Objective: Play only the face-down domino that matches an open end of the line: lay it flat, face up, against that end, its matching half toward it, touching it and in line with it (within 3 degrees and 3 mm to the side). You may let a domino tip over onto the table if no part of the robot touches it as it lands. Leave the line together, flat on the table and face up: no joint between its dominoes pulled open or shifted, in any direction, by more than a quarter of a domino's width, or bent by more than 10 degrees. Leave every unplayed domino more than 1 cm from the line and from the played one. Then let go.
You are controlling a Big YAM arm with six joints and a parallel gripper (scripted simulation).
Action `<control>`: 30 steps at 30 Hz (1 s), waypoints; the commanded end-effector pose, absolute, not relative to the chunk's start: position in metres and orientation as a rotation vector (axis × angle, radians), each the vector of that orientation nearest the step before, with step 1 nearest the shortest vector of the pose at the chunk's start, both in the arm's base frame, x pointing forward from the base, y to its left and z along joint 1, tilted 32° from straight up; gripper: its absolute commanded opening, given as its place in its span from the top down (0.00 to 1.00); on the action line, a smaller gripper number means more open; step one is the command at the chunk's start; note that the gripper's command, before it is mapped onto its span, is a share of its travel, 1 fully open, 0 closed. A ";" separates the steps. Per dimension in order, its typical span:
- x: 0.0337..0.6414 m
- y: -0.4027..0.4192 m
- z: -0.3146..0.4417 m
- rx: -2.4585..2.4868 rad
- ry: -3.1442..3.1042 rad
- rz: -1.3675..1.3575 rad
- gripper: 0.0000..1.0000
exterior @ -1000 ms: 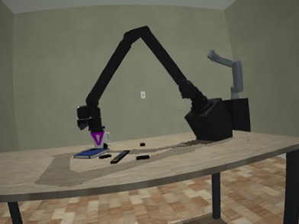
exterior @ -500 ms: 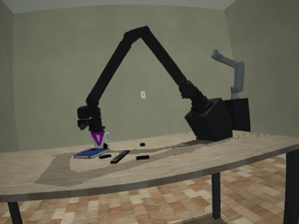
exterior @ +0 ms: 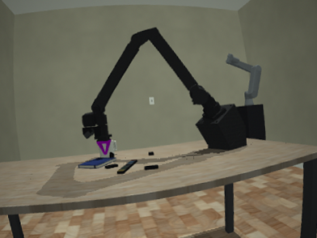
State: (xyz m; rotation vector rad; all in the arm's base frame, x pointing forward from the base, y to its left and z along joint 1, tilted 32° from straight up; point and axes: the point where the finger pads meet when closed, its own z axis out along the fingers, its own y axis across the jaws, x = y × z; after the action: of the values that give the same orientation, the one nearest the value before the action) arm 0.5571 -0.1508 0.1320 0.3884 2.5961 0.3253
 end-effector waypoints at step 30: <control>0.519 -0.132 0.124 0.375 2.559 0.312 1.00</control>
State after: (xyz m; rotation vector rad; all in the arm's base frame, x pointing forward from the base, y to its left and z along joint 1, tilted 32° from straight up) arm 0.5123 -0.1328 0.1074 0.3863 2.5974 0.3263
